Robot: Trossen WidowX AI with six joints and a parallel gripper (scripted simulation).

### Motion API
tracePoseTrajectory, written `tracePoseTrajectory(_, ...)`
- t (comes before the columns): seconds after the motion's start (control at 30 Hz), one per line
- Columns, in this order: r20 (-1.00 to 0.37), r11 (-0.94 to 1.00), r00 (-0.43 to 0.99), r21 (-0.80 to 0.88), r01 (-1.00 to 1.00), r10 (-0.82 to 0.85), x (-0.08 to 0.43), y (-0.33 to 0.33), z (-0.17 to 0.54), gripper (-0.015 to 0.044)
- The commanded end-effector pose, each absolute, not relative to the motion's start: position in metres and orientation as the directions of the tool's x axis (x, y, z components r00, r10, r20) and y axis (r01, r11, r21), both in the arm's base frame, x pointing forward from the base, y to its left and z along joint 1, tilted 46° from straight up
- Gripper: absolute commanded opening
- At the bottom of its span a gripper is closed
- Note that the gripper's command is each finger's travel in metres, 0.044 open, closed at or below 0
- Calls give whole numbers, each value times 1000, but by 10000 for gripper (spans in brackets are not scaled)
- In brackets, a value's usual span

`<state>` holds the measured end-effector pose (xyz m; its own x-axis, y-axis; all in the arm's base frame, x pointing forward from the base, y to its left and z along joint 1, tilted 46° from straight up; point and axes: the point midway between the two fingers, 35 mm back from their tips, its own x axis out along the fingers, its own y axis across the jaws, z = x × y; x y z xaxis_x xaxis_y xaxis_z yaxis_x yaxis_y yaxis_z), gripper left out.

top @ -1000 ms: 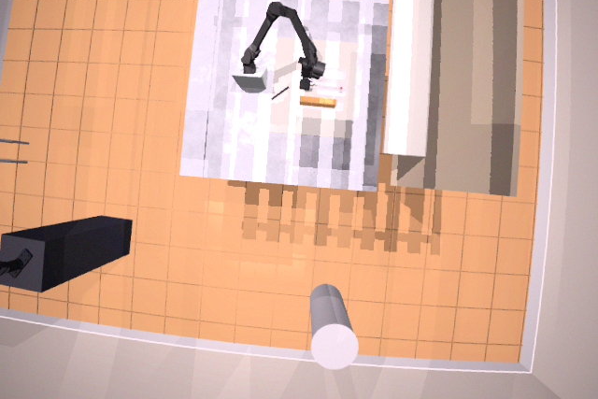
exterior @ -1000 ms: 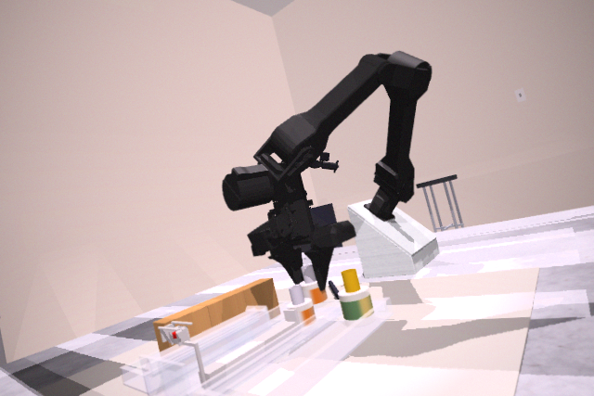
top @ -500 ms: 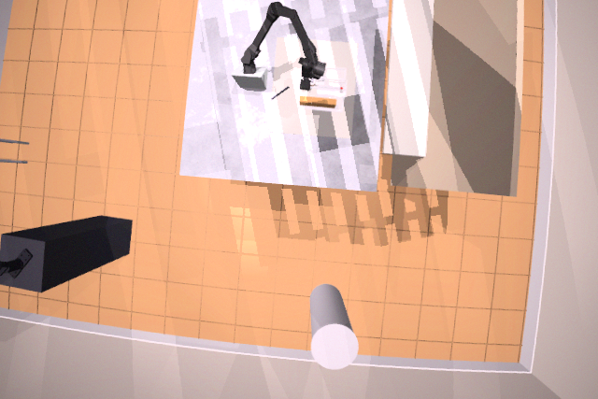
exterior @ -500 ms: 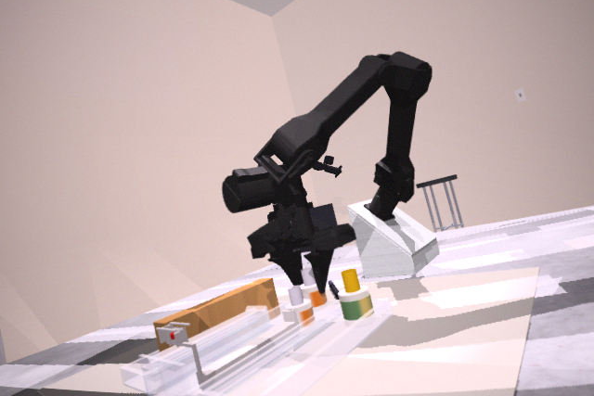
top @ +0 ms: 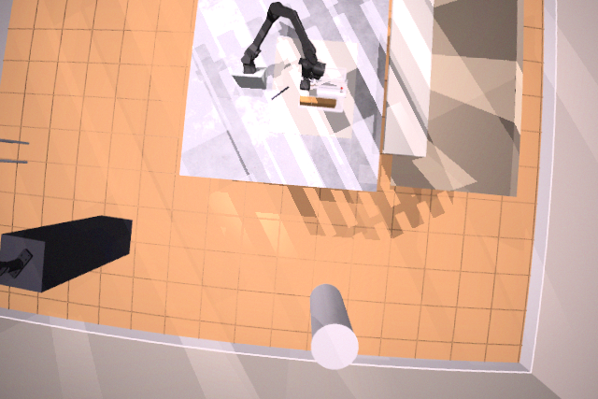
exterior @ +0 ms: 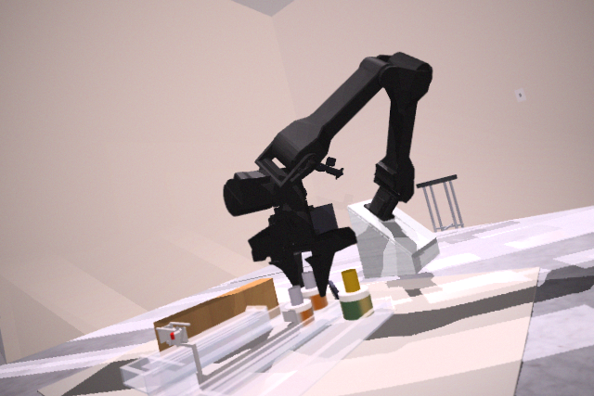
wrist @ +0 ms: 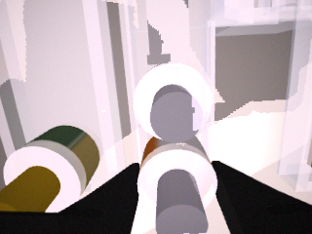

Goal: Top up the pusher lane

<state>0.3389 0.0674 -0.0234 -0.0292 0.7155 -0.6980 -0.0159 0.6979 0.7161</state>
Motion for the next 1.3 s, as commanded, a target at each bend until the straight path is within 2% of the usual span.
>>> tracePoseTrajectory(0.0,-692,692,-16,722,-27,721,342,70,-23,0)
tracePoseTrajectory(1.27,-692,691,-16,722,-27,722,339,78,-32,0)
